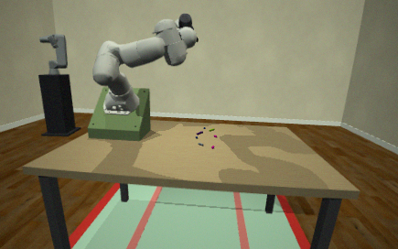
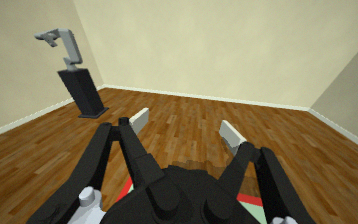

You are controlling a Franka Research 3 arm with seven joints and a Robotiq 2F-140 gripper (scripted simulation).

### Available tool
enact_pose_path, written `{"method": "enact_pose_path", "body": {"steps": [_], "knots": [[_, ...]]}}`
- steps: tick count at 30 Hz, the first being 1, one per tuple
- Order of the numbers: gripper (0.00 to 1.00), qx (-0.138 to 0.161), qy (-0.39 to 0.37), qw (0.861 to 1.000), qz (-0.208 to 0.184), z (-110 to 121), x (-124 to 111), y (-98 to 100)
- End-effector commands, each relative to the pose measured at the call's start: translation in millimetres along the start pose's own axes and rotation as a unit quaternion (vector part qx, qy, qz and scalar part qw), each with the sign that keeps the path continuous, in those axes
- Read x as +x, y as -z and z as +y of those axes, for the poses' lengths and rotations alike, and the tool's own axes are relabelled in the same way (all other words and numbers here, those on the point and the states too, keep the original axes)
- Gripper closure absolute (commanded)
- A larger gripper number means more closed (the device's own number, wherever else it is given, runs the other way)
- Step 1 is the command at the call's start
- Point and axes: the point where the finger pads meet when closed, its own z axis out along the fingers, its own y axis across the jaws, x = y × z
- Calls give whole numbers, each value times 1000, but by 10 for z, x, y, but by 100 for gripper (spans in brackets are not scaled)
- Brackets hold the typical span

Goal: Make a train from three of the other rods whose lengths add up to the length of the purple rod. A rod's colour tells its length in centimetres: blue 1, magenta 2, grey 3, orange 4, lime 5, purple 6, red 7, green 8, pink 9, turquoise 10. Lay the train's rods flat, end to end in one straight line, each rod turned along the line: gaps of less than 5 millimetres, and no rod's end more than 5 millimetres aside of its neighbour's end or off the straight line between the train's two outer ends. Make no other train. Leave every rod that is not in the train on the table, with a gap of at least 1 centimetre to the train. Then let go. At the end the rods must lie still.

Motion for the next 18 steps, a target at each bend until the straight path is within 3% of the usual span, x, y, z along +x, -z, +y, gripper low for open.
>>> {"method": "enact_pose_path", "body": {"steps": [1, 5, 7, 8, 18], "knots": [[0, 1, 73, 996, -41, 156, -316, -33], [0, -6, 93, 993, -68, 327, -595, -34], [0, -6, 93, 993, -68, 327, -595, -34], [0, -9, 107, 990, -86, 441, -783, -26], [0, -18, 155, 975, -160, 885, -1546, 71]]}}
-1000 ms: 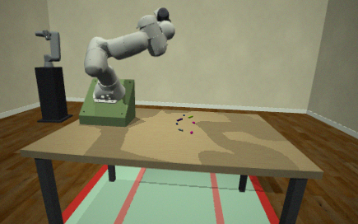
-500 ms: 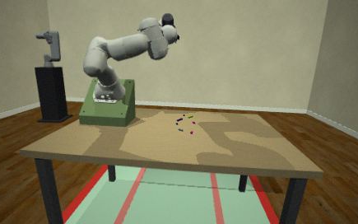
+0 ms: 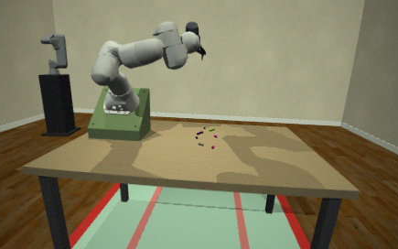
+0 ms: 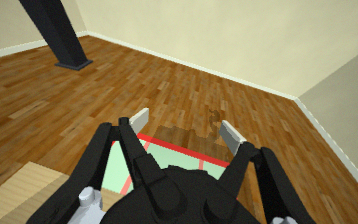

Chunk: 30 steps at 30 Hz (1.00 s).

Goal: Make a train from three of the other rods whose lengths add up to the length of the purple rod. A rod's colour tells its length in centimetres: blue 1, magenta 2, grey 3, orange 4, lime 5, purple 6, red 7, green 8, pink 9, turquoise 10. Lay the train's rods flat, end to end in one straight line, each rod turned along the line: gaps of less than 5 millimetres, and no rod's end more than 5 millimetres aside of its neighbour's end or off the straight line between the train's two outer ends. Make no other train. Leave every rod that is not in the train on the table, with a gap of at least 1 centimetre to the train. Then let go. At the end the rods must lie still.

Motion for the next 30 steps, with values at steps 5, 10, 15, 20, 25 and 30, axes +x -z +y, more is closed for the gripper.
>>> {"method": "enact_pose_path", "body": {"steps": [5, 10, 15, 20, 25, 30], "knots": [[0, 7, 87, 994, -64, 174, -643, -64], [0, 9, 114, 988, -108, 329, -1151, -65], [0, 15, 137, 979, -149, 463, -1632, -33], [0, 23, 158, 969, -189, 583, -2115, 31], [0, 34, 176, 958, -224, 678, -2549, 114], [0, 48, 193, 945, -261, 766, -3016, 231]]}}
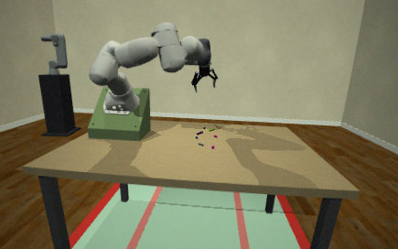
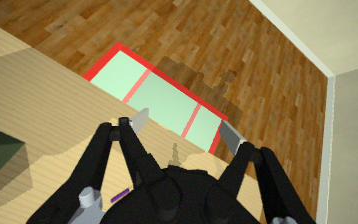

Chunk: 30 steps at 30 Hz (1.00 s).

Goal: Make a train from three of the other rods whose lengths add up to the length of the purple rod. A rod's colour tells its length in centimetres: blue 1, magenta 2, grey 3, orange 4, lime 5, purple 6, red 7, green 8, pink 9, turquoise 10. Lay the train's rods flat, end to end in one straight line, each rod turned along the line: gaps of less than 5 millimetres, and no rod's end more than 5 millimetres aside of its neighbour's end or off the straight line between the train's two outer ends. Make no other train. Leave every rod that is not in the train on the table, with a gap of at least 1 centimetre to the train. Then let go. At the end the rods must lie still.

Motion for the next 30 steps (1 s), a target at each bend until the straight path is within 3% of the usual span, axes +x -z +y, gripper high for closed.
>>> {"method": "enact_pose_path", "body": {"steps": [1, 8, 10, 11, 25, 27, 30], "knots": [[0, 21, 68, 997, -37, -77, -420, -93], [0, 48, 96, 990, -88, -180, -1125, -196], [0, 48, 96, 990, -88, -180, -1125, -196], [0, 60, 106, 987, -107, -229, -1390, -219], [0, 133, 153, 960, -192, -569, -2741, -209], [0, 133, 153, 960, -192, -569, -2741, -209], [0, 159, 165, 950, -214, -705, -3147, -162]]}}
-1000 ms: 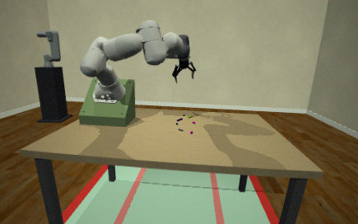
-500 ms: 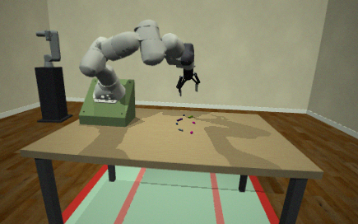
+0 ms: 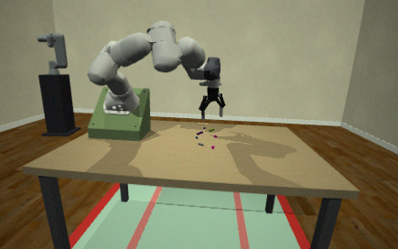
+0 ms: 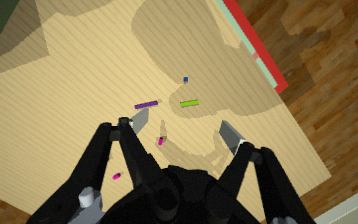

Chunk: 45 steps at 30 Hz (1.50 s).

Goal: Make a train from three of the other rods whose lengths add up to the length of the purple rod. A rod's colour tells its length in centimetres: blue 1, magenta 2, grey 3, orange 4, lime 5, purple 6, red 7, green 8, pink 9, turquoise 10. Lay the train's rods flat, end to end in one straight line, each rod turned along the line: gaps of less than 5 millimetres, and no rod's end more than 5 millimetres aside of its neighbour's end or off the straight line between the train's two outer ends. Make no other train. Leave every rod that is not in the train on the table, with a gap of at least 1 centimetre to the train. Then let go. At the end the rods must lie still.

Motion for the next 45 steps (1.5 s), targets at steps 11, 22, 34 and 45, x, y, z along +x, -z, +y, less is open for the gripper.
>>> {"method": "enact_pose_path", "body": {"steps": [11, 22, 34, 45], "knots": [[0, 41, 65, 997, -31, -307, -444, -190], [0, 41, 65, 997, -31, -307, -444, -190], [0, 41, 65, 997, -31, -307, -444, -190], [0, 41, 65, 997, -31, -307, -444, -190]]}}
